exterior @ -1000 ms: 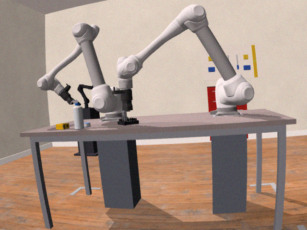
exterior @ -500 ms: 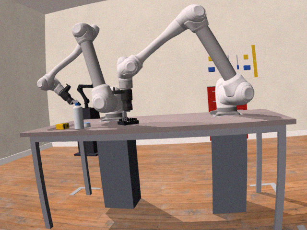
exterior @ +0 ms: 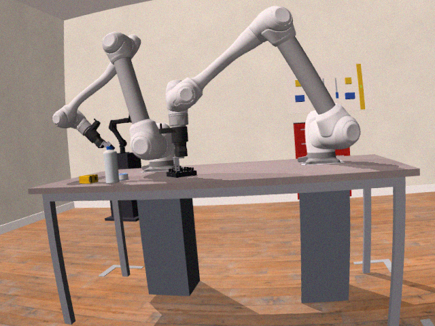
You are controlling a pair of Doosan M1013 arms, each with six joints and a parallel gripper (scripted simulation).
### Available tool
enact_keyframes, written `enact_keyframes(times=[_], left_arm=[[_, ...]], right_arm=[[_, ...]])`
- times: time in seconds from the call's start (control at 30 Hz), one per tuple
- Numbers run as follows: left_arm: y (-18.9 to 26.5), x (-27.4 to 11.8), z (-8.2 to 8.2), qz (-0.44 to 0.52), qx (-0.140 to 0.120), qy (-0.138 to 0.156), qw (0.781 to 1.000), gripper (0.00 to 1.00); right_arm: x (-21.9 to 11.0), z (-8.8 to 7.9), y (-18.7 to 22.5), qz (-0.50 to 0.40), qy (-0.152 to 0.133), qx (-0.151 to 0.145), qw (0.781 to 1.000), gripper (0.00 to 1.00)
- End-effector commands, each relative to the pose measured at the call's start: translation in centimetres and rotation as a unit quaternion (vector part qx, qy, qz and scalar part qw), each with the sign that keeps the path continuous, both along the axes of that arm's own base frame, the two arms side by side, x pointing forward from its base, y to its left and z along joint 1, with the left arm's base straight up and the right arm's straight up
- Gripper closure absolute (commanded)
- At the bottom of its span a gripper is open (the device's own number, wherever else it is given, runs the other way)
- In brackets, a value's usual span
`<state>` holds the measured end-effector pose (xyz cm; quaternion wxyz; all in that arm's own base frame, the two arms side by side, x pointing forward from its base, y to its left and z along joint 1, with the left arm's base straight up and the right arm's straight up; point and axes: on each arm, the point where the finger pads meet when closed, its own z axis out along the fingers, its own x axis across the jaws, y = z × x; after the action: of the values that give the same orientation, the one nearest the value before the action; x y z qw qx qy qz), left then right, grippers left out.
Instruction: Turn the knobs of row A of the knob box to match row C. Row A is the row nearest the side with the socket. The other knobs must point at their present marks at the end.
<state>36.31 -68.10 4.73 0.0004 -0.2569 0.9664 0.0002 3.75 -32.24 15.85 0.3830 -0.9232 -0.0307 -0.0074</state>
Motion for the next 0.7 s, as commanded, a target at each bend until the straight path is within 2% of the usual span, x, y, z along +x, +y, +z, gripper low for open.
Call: enact_keyframes(times=[0.0, 0.37, 0.67], left_arm=[[-0.05, 0.03, 0.11, -0.032, -0.001, 0.000, 0.999, 0.70], [-0.05, 0.03, 0.11, -0.132, -0.001, 0.000, 0.991, 0.70], [-0.05, 0.03, 0.11, -0.247, -0.001, 0.000, 0.969, 0.70]], right_arm=[[0.01, 0.03, -0.02, 0.000, 0.000, 0.000, 1.000, 0.00], [0.01, 0.03, -0.02, 0.000, 0.000, 0.000, 1.000, 0.00], [0.01, 0.03, -0.02, 0.000, 0.000, 0.000, 1.000, 0.00]])
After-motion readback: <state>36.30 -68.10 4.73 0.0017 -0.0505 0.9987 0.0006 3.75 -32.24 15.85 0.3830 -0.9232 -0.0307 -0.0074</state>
